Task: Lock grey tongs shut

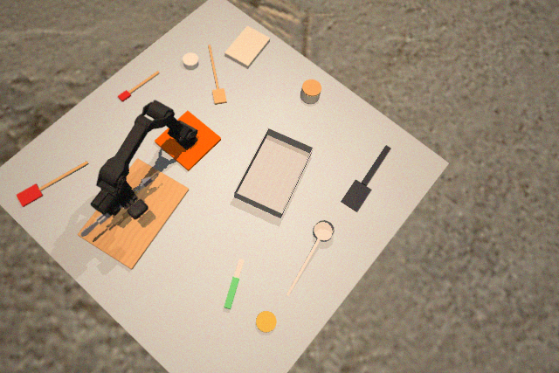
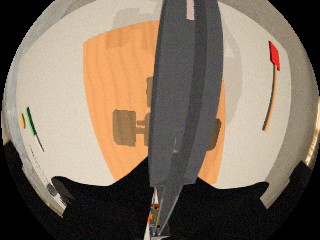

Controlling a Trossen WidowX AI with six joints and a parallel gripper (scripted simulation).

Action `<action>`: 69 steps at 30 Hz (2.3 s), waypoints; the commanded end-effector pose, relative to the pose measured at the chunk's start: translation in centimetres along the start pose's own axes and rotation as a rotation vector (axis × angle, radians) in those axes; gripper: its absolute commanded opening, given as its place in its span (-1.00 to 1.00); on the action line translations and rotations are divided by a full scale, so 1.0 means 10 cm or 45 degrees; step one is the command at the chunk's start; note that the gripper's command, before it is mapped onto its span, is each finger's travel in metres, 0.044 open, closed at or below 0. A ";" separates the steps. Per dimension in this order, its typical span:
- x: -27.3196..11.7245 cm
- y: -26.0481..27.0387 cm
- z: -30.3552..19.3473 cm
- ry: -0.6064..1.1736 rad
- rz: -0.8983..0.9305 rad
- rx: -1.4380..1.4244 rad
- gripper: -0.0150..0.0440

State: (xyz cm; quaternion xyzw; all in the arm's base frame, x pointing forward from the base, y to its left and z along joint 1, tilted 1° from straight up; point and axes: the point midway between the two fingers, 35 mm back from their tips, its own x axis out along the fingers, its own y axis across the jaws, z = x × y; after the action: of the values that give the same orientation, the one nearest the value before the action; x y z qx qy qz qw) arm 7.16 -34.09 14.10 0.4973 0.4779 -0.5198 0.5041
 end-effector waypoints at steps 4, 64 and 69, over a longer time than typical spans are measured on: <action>0.12 0.01 0.01 -0.004 0.008 0.007 -1.00; 0.64 -0.01 -0.06 0.002 -0.001 0.001 0.96; 0.62 -0.01 -0.07 0.002 0.000 0.001 1.00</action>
State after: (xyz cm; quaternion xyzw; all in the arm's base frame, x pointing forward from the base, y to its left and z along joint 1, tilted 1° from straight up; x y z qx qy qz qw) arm 7.09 -33.81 7.72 0.4978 0.4781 -0.5196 0.5036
